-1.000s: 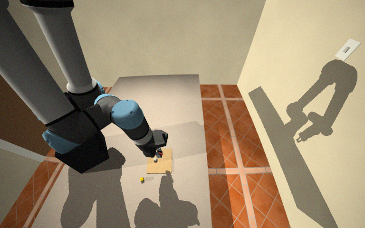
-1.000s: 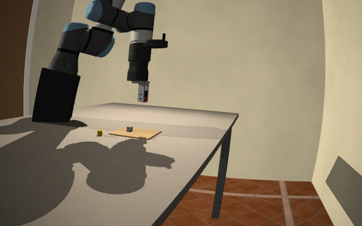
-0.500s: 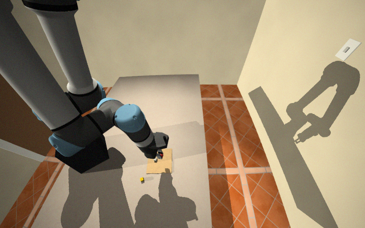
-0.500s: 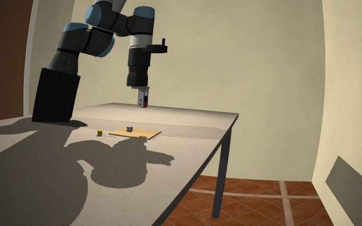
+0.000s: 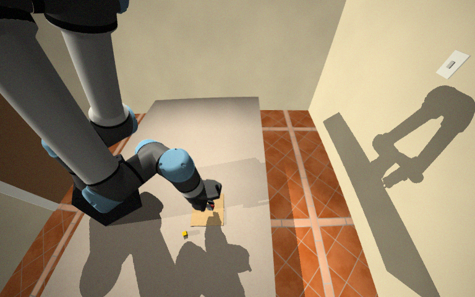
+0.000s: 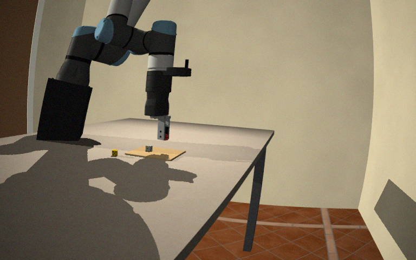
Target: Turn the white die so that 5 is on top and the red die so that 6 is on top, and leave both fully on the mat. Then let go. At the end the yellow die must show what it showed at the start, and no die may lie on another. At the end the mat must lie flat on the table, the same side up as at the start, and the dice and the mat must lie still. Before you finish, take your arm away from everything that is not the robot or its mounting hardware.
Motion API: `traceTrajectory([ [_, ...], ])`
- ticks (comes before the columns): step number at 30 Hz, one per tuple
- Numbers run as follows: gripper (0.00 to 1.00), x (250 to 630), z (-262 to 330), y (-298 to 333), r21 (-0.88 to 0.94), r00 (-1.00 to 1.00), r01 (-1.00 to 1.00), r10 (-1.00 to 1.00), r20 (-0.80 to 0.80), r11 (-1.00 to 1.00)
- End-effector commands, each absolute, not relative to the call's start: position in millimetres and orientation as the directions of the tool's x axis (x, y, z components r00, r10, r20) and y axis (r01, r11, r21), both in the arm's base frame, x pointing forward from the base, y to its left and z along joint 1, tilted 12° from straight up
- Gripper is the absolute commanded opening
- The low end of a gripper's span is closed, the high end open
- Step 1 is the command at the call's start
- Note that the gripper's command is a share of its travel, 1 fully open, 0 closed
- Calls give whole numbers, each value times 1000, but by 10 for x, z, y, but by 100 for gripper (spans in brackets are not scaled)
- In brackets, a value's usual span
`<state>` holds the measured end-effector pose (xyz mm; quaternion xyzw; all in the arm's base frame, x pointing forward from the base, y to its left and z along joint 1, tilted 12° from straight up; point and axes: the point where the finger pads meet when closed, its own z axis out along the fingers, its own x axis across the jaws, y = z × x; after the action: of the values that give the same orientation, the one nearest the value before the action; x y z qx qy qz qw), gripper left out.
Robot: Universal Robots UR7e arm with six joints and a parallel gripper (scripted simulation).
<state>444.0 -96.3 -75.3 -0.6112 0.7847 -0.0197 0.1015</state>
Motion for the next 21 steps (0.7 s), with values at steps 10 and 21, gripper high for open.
traceTrajectory([
  [10, 34, 4500, -1059, -937, -156, -232, -955, -963, -135, 252],
  [21, 34, 4503, -1076, -935, -156, -232, -955, -963, -135, 252],
])
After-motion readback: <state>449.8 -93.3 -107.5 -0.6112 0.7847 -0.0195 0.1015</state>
